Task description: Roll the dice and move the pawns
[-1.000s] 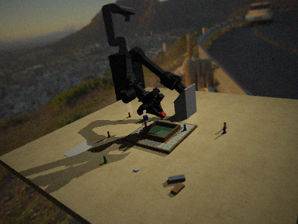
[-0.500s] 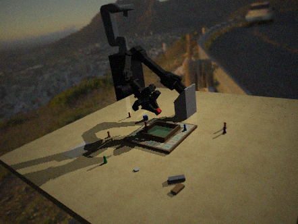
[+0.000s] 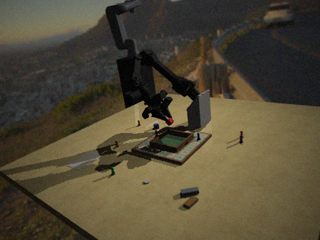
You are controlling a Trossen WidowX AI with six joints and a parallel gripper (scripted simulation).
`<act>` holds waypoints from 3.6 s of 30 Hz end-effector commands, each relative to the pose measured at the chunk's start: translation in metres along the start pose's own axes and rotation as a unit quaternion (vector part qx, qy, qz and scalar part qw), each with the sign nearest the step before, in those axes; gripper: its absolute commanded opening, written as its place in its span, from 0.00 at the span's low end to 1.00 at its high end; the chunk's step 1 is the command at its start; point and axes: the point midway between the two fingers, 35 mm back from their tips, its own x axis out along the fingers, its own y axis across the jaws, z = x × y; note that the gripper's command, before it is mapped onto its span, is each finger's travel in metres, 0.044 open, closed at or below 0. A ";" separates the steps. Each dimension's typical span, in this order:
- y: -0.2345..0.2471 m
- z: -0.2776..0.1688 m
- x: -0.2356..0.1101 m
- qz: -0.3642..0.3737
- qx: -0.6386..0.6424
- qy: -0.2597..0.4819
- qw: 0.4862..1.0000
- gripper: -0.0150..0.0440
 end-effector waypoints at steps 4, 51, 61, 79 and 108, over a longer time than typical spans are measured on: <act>-0.001 0.024 -0.020 0.000 0.002 -0.002 1.000 0.79; 0.121 -0.148 -0.104 -0.365 0.803 0.198 0.427 0.72; 0.121 -0.156 -0.096 -0.365 0.803 0.198 0.427 0.72; 0.120 -0.179 -0.076 -0.365 0.803 0.199 0.427 0.72; 0.121 -0.195 -0.062 -0.366 0.802 0.199 0.427 0.33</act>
